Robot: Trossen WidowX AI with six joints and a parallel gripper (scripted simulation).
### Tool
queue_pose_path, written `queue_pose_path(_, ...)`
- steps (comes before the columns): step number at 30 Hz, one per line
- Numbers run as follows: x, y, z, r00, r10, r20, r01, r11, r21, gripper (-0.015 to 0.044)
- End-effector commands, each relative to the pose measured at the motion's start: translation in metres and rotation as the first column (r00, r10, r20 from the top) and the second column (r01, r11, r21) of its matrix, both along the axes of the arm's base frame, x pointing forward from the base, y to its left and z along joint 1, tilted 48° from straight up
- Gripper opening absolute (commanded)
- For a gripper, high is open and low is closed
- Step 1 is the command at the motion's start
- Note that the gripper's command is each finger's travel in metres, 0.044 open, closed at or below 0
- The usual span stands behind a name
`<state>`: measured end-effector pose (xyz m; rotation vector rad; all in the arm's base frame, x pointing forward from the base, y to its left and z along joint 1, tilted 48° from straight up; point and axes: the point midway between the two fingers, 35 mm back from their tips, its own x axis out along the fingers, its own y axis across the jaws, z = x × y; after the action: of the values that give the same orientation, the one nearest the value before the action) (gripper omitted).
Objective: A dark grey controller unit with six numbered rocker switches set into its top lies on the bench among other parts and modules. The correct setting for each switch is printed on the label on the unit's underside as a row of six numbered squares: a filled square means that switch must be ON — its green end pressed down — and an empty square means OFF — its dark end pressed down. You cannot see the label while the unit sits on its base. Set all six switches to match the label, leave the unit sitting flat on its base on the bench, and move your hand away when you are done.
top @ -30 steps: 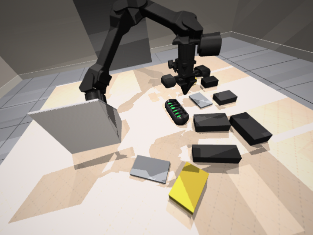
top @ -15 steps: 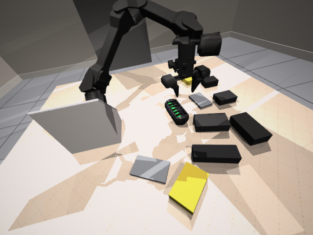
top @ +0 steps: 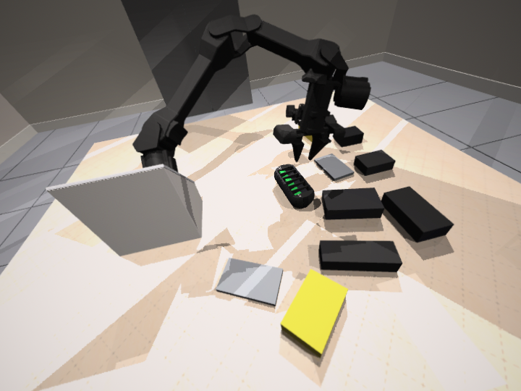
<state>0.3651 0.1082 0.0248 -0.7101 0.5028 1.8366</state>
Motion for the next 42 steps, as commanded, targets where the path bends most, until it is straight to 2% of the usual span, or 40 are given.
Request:
queue_pose_path(1, -0.002, 0.017, 0.001, 0.998, 0.048, -0.051, -0.05, 0.998, -0.024, 0.0099)
queue_pose_path(5, -0.002, 0.017, 0.001, 0.998, 0.048, -0.051, -0.05, 0.998, -0.024, 0.0)
queue_pose_path(16, -0.002, 0.017, 0.0, 0.998, 0.048, -0.051, -0.049, 0.998, -0.024, 0.0)
queue_pose_path(42, -0.003, 0.049, -0.028, 0.998, 0.048, -0.051, -0.049, 0.999, -0.021, 0.0)
